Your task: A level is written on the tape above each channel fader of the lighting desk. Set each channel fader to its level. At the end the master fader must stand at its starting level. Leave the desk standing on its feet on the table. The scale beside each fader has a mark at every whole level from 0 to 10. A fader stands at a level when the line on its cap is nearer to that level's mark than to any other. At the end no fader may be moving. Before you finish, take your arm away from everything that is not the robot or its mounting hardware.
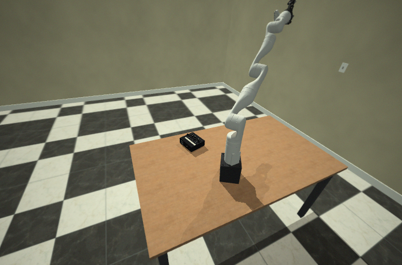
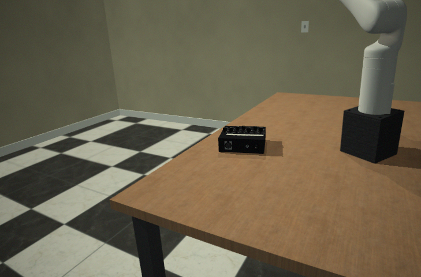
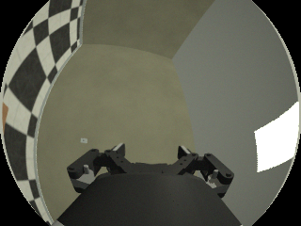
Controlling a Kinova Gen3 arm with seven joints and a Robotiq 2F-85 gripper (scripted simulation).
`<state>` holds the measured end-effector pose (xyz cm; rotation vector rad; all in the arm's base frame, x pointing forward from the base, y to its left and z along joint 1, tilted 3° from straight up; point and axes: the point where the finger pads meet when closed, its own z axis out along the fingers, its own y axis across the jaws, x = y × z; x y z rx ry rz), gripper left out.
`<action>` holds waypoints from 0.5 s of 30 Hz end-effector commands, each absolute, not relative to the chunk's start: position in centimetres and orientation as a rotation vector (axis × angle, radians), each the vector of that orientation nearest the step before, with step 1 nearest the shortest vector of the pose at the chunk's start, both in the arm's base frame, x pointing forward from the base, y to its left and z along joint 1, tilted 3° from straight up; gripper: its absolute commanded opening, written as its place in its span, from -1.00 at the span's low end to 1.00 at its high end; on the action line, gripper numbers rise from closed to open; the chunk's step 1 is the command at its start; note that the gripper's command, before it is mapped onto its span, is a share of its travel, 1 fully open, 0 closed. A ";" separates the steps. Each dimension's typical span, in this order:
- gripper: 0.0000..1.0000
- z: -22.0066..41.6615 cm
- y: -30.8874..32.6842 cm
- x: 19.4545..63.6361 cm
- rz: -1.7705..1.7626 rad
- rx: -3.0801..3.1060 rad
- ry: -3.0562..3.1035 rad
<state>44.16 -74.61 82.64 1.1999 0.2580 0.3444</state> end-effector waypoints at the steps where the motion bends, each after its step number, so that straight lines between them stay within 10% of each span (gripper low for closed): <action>1: 1.00 82.6 -74.5 44.3 0.347 1.197 0.258; 15: 1.00 80.6 -74.1 46.2 0.394 1.244 0.253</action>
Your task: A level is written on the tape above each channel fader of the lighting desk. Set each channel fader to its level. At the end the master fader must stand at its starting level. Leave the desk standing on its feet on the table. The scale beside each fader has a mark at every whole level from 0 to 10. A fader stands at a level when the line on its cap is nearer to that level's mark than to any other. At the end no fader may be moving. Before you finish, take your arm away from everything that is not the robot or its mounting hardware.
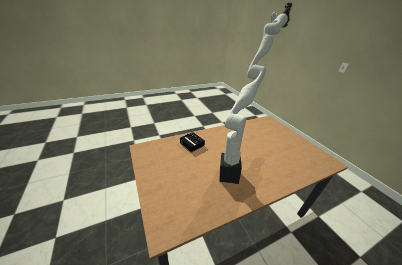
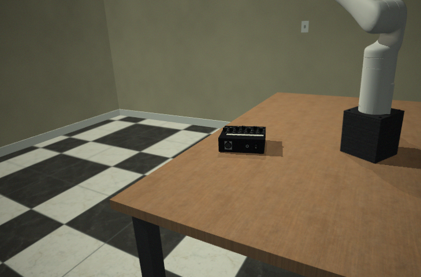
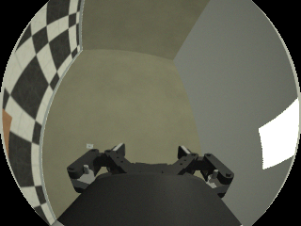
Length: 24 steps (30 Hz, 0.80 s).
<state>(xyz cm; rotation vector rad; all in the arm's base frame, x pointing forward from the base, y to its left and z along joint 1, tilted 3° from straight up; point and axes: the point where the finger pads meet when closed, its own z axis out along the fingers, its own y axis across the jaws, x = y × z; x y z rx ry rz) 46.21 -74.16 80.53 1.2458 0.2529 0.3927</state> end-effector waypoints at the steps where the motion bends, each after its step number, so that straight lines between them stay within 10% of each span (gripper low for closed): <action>1: 1.00 80.6 -74.1 46.2 0.394 1.244 0.253; 24: 1.00 76.3 -72.9 50.2 0.485 1.342 0.241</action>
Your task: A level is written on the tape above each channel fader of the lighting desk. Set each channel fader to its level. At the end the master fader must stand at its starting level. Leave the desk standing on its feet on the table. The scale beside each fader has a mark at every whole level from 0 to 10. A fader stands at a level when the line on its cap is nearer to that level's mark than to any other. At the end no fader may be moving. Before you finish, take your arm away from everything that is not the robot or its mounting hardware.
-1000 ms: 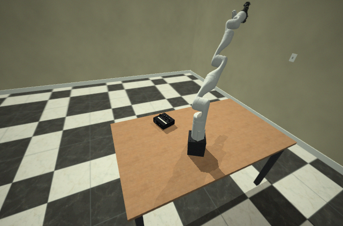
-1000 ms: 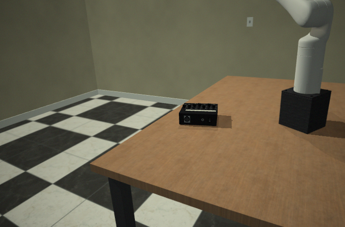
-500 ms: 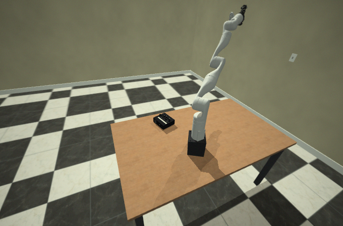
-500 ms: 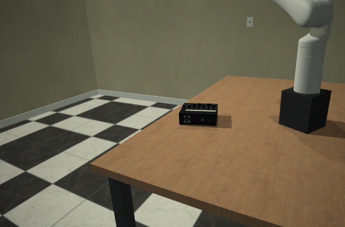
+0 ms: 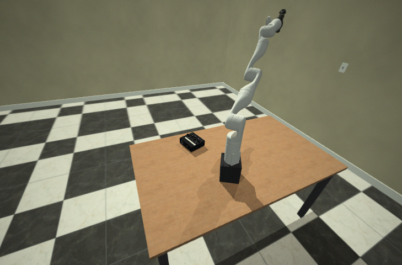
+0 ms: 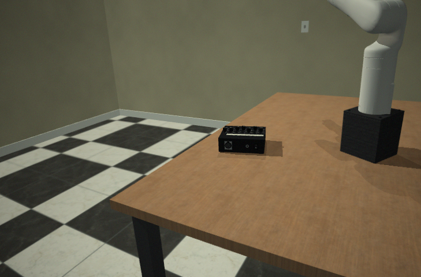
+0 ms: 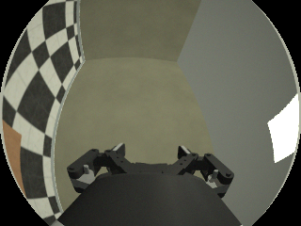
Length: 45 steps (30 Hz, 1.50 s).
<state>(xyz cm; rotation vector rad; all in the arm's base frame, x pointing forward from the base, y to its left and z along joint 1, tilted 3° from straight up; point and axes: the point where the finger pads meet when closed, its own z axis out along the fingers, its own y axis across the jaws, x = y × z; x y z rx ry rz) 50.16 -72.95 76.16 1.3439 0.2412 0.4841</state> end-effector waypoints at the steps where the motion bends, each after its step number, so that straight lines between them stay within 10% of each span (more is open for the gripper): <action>1: 1.00 76.3 -72.9 50.2 0.485 1.342 0.241; 45: 1.00 64.2 -66.9 59.8 0.692 1.612 0.211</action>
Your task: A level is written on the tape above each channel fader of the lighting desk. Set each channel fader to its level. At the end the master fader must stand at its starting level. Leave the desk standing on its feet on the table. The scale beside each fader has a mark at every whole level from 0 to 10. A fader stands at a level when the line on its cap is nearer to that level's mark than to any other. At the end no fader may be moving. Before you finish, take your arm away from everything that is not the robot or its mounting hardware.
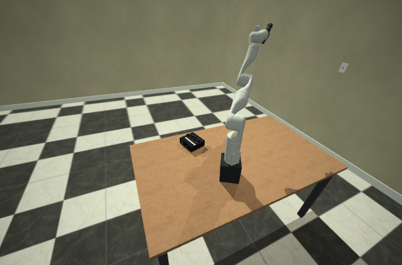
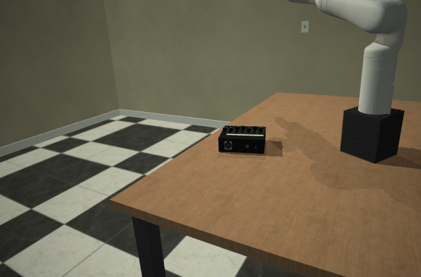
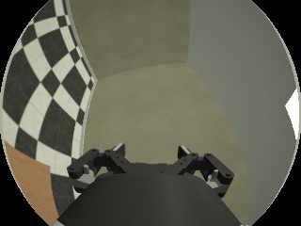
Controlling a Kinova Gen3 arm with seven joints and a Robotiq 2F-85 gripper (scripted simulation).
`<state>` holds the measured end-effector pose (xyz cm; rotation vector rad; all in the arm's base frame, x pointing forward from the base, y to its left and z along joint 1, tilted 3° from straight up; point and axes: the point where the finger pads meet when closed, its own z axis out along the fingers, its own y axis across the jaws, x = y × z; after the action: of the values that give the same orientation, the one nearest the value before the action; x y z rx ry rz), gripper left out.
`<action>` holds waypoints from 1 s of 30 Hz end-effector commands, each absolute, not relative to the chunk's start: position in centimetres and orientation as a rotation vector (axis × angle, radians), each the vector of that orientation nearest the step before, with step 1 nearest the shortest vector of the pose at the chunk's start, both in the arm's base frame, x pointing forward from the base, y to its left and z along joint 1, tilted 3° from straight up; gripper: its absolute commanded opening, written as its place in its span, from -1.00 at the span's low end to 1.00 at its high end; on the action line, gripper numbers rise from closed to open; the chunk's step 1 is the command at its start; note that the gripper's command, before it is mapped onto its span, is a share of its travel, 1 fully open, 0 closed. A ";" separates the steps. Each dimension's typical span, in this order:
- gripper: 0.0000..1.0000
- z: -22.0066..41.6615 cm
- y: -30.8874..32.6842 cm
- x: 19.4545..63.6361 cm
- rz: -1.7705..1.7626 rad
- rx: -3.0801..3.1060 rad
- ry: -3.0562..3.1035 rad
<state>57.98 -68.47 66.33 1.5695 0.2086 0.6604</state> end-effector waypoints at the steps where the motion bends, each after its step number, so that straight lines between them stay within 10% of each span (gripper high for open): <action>1: 1.00 64.2 -66.9 59.8 0.692 1.612 0.211; 30: 1.00 59.1 -63.4 63.3 0.761 1.728 0.199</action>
<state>63.11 -63.56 59.12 1.7301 0.1978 0.7586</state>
